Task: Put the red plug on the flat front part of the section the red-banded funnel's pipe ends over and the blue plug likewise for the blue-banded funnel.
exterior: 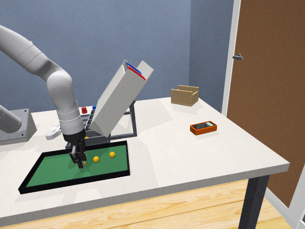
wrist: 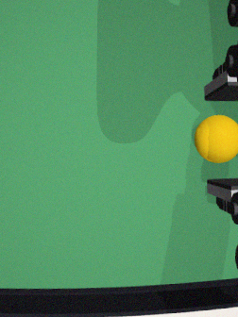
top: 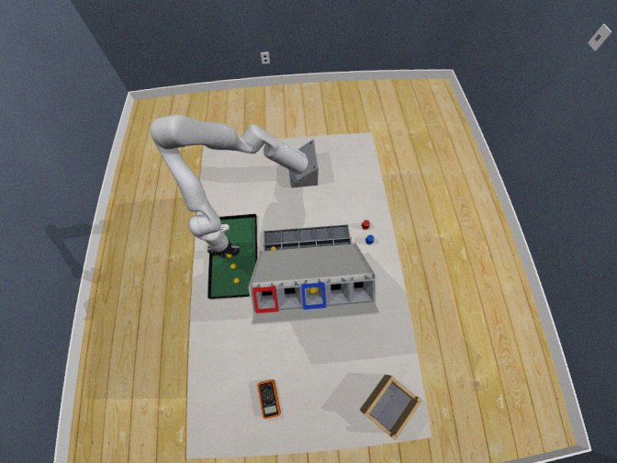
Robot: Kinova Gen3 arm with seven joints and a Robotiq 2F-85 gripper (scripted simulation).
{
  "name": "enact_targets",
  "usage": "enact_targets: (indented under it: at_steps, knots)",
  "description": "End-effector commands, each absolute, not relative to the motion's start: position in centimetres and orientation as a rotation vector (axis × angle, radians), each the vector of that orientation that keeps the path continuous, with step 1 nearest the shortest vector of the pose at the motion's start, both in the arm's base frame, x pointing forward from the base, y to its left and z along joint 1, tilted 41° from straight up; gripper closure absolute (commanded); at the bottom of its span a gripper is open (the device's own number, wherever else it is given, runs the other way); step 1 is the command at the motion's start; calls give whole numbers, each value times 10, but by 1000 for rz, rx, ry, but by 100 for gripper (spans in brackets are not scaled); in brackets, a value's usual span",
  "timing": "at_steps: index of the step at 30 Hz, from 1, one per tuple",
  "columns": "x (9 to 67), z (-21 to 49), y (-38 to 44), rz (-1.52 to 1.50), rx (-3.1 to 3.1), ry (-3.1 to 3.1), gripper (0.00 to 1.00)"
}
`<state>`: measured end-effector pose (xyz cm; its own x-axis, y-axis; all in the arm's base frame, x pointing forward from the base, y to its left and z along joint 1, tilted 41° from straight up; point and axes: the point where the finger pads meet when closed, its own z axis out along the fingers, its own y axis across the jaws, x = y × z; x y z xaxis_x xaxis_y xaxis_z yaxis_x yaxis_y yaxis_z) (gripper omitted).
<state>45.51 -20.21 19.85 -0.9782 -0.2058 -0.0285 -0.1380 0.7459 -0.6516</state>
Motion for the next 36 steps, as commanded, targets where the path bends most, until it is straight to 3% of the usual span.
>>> enact_targets:
  at_steps: [1, 30, 31, 36]
  knots:
    - [456, 196, -204, -1051, -293, 2841, 50]
    - [456, 193, -207, -1050, -279, 2844, 50]
    - [454, 194, -208, -1055, -274, 2848, 100]
    - [454, 194, -208, -1055, -274, 2848, 100]
